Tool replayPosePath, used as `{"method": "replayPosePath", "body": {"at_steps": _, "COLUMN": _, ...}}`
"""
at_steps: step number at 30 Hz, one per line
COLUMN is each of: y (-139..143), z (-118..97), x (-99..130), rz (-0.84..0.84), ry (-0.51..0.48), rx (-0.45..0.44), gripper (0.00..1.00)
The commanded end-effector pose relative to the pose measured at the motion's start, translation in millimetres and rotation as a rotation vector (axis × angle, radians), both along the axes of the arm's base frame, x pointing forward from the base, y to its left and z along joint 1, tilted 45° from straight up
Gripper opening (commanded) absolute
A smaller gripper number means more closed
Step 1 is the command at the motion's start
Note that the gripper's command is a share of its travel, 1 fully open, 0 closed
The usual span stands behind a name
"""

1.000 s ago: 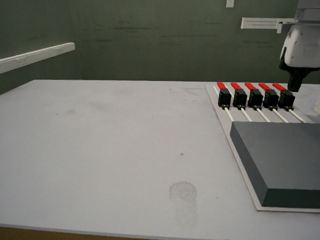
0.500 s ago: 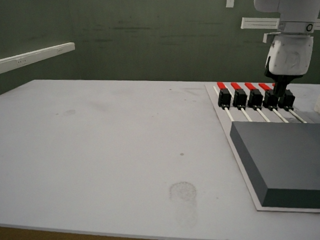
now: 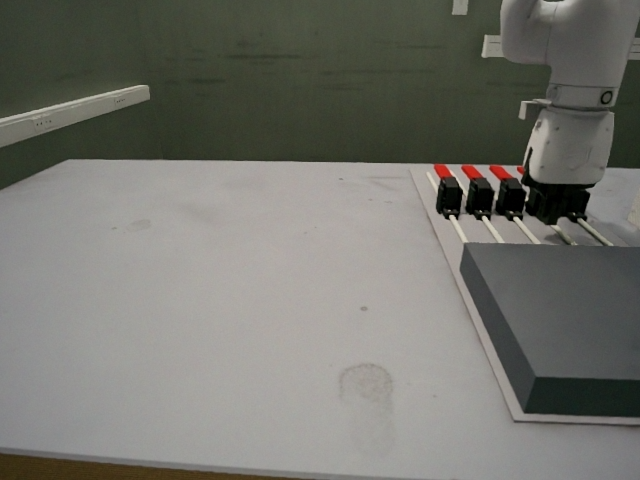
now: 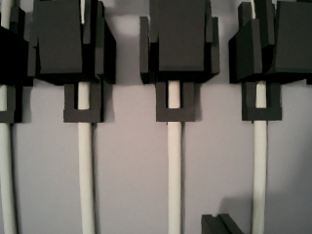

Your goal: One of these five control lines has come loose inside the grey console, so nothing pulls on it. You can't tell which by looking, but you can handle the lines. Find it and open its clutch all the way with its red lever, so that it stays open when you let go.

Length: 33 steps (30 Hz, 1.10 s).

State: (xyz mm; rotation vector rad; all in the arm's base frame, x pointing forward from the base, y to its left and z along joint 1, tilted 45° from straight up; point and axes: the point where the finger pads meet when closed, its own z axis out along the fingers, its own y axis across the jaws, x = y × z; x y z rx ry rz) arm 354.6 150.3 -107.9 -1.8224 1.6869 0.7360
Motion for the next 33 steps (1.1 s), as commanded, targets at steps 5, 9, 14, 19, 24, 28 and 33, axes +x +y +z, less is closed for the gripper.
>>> {"method": "replayPosePath", "body": {"at_steps": 5, "y": 15, "z": -15, "x": 1, "rz": -0.002, "ry": -0.002, "rx": 0.0, "gripper": 0.0}}
{"method": "replayPosePath", "body": {"at_steps": 9, "y": 19, "z": -19, "x": 1, "rz": -0.002, "ry": -0.002, "rx": 0.0, "gripper": 0.0}}
{"method": "replayPosePath", "body": {"at_steps": 14, "y": 19, "z": -19, "x": 1, "rz": -0.002, "ry": -0.002, "rx": 0.0, "gripper": 0.0}}
{"method": "replayPosePath", "body": {"at_steps": 19, "y": 19, "z": -19, "x": 1, "rz": -0.002, "ry": -0.002, "rx": 0.0, "gripper": 0.0}}
{"method": "replayPosePath", "body": {"at_steps": 24, "y": 19, "z": -19, "x": 2, "rz": -0.002, "ry": -0.002, "rx": 0.0, "gripper": 0.0}}
{"method": "replayPosePath", "body": {"at_steps": 28, "y": 19, "z": -19, "x": 4, "rz": -0.002, "ry": -0.002, "rx": 0.0, "gripper": 0.0}}
{"method": "replayPosePath", "body": {"at_steps": 33, "y": 20, "z": -19, "x": 8, "rz": -0.002, "ry": -0.002, "rx": 0.0, "gripper": 0.0}}
